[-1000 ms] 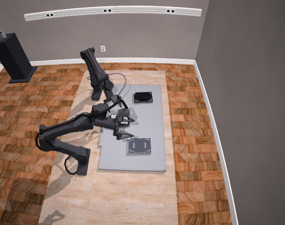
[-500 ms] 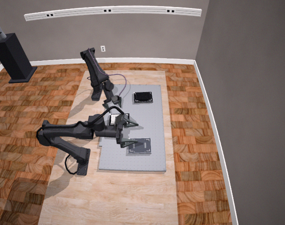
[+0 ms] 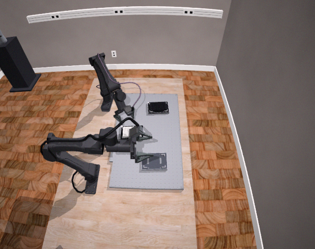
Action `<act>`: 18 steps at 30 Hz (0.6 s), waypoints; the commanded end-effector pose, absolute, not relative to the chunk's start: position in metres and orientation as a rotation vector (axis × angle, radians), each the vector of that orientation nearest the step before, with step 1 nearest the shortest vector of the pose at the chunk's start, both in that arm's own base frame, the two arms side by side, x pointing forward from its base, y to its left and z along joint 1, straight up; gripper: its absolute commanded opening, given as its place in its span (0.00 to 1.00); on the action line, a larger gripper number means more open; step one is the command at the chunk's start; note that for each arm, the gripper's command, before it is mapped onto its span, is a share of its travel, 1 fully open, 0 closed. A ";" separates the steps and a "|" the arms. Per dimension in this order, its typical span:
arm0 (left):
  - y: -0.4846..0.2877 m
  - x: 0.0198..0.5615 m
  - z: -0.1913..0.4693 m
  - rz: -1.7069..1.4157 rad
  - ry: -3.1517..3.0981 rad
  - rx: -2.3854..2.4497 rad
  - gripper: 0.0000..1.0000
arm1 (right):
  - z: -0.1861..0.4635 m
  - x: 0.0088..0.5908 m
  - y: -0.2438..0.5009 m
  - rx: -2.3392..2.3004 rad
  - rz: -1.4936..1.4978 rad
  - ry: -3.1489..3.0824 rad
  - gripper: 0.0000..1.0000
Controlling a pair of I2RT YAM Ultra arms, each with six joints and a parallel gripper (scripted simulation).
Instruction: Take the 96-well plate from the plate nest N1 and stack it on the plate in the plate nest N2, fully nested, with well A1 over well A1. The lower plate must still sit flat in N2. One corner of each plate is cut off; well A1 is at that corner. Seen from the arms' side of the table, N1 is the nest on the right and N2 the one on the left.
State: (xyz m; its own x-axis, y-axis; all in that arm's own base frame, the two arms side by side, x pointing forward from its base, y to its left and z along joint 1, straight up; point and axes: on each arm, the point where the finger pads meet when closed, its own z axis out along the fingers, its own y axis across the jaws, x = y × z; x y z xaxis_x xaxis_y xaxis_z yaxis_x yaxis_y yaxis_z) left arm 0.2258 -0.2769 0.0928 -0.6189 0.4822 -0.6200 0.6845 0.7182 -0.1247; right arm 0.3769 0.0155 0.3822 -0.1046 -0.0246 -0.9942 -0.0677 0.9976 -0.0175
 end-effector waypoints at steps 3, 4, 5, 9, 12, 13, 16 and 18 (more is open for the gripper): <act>-0.275 0.227 0.086 -0.370 2.581 0.667 1.00 | 0.381 0.316 0.073 -0.328 0.210 1.760 1.00; -0.275 0.227 0.085 -0.345 2.625 0.619 1.00 | 0.379 0.302 0.082 -0.377 0.245 1.775 1.00; -0.276 0.227 0.084 -0.326 2.662 0.579 1.00 | 0.377 0.290 0.090 -0.418 0.276 1.785 1.00; -0.279 0.228 0.081 -0.252 2.792 0.424 1.00 | 0.370 0.241 0.115 -0.567 0.391 1.817 1.00; -0.281 0.227 0.080 -0.245 2.825 0.392 1.00 | 0.368 0.229 0.119 -0.600 0.417 1.820 1.00; -0.279 0.226 0.079 -0.225 2.854 0.352 1.00 | 0.365 0.219 0.123 -0.629 0.442 1.831 1.00; -0.280 0.229 0.077 -0.166 2.937 0.222 1.00 | 0.360 0.183 0.134 -0.725 0.522 1.841 1.00; -0.283 0.231 0.076 -0.136 2.993 0.133 1.00 | 0.357 0.159 0.139 -0.786 0.573 1.839 1.00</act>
